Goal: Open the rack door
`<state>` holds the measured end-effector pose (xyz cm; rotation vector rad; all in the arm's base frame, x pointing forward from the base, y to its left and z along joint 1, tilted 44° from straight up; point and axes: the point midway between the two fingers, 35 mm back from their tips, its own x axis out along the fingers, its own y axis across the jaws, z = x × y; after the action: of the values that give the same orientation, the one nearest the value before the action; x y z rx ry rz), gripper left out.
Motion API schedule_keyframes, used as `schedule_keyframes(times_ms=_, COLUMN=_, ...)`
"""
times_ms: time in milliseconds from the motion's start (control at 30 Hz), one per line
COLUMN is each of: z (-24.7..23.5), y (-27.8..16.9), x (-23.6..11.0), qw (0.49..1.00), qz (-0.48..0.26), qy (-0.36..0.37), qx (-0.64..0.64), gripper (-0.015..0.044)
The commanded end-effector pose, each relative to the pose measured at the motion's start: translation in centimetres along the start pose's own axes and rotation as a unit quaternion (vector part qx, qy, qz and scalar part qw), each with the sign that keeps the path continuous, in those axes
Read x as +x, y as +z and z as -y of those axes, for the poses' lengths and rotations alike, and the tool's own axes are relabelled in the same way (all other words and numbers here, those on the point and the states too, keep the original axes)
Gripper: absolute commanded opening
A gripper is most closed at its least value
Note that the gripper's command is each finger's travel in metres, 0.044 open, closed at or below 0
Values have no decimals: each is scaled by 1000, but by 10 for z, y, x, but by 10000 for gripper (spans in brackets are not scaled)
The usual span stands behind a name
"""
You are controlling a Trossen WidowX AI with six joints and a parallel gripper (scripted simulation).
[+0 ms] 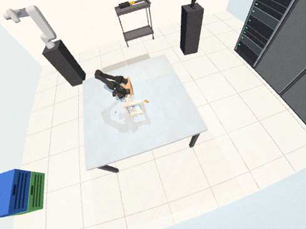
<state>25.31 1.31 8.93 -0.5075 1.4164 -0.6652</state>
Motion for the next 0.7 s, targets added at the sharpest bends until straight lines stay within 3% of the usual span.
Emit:
schedule_keyframes(times_ms=0, z=9, y=3, x=0, qw=999, qz=3, qy=-2, qx=-37, gripper=20)
schedule_keyframes(times_ms=667, z=29, y=12, x=0, qw=992, qz=3, qy=-3, qx=-125, gripper=20)
